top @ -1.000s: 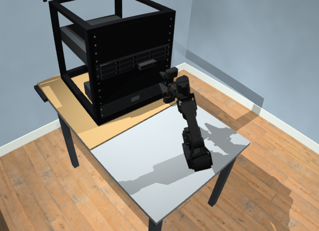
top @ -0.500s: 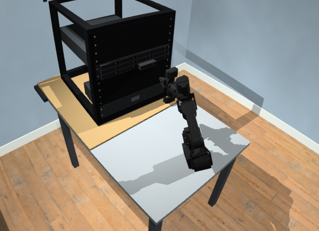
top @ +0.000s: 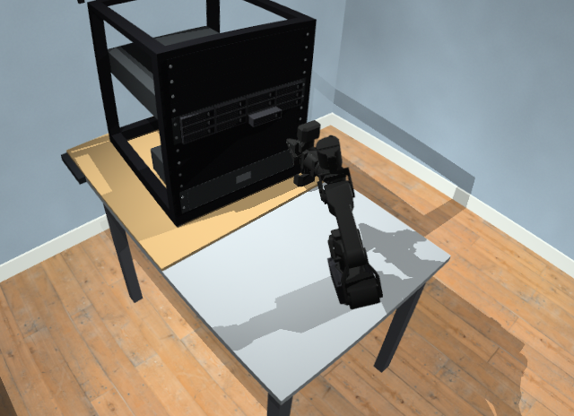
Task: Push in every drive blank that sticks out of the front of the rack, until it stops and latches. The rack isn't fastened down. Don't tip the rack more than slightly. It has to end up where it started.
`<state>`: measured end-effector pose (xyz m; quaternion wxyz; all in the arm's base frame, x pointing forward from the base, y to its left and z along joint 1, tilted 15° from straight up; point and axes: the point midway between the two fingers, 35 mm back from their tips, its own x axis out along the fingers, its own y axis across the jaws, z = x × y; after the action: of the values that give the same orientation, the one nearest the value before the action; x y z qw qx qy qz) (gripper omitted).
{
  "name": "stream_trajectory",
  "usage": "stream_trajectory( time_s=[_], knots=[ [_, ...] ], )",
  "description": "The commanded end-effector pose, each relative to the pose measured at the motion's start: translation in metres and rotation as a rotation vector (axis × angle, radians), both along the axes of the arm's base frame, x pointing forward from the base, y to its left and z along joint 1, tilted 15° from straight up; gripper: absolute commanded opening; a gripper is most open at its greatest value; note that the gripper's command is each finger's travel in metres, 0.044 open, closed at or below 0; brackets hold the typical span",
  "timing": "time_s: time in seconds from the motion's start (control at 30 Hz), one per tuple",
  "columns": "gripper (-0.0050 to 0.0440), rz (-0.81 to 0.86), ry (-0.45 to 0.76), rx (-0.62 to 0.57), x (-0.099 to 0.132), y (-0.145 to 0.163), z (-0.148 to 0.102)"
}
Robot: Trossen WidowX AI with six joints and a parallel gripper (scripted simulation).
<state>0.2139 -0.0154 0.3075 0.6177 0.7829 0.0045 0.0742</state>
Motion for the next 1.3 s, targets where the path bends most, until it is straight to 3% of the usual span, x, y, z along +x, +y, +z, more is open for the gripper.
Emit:
stream_trajectory(
  time_s=[0.0, 1.27],
  knots=[
    [-0.0050, 0.007, 0.000, 0.002, 0.000, 0.001, -0.001],
    [-0.0050, 0.003, -0.007, 0.004, 0.010, 0.019, 0.007]
  ],
)
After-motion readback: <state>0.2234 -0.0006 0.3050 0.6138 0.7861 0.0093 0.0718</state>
